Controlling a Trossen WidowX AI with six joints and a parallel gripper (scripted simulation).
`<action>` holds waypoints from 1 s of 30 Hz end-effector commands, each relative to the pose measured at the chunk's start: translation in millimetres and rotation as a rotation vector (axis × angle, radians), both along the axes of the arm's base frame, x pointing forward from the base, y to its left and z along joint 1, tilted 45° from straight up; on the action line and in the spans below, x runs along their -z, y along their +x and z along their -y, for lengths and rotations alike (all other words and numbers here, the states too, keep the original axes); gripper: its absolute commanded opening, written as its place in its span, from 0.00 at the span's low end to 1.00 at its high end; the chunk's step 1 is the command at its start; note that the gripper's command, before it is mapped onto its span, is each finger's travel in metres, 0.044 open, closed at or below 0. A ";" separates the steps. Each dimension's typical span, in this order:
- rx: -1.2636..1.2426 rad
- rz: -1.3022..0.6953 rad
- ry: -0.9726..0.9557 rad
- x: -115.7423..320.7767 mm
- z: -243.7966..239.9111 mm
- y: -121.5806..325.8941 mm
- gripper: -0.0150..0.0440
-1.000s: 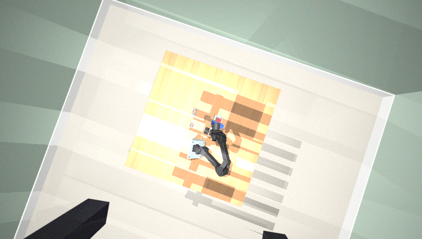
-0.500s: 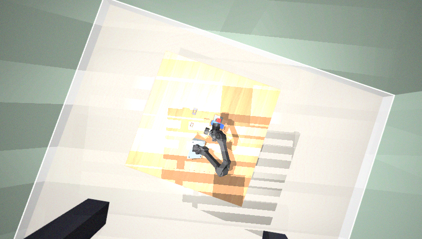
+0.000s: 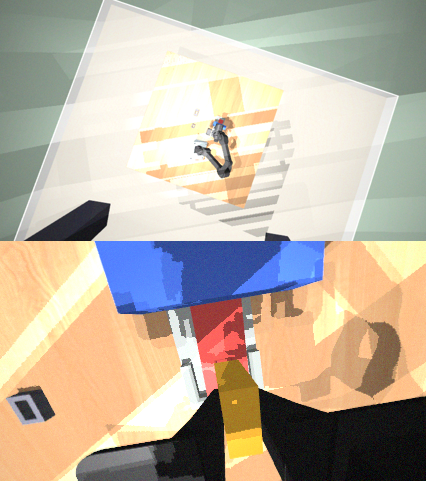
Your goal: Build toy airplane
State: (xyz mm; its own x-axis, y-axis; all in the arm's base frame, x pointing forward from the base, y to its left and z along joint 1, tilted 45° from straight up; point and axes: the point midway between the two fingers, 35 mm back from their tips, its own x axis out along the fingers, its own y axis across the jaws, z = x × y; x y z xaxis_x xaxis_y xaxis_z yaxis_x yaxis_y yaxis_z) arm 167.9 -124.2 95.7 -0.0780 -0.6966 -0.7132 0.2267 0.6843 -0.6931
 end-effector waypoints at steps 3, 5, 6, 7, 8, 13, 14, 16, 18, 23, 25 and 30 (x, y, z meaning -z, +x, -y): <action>-0.004 -0.006 -0.004 7.0 6.8 -1.8 0.37; -0.004 -0.006 -0.004 9.1 9.1 -2.2 0.37; -0.004 -0.006 -0.005 10.2 10.3 -2.4 0.37; -0.004 -0.006 -0.005 11.2 11.5 -2.7 0.37; -0.004 -0.006 -0.006 12.3 12.6 -2.9 0.37; -0.004 -0.006 -0.007 15.7 16.7 -3.9 0.37; -0.004 -0.006 -0.007 15.7 16.7 -3.9 0.37; 0.001 -0.001 -0.004 14.4 15.5 -3.0 0.39; 0.001 -0.001 -0.004 14.4 15.5 -3.0 0.36; 0.001 -0.001 -0.004 14.4 15.5 -3.0 0.25; 0.001 -0.001 -0.004 14.4 15.5 -3.0 0.25; 0.001 -0.001 -0.004 14.4 15.5 -3.0 0.48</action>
State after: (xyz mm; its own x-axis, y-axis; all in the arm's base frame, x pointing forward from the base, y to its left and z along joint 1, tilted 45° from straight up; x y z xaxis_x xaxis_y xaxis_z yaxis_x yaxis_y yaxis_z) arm 164.8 -139.7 81.1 -0.0792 -0.6991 -0.7106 0.2244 0.6821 -0.6960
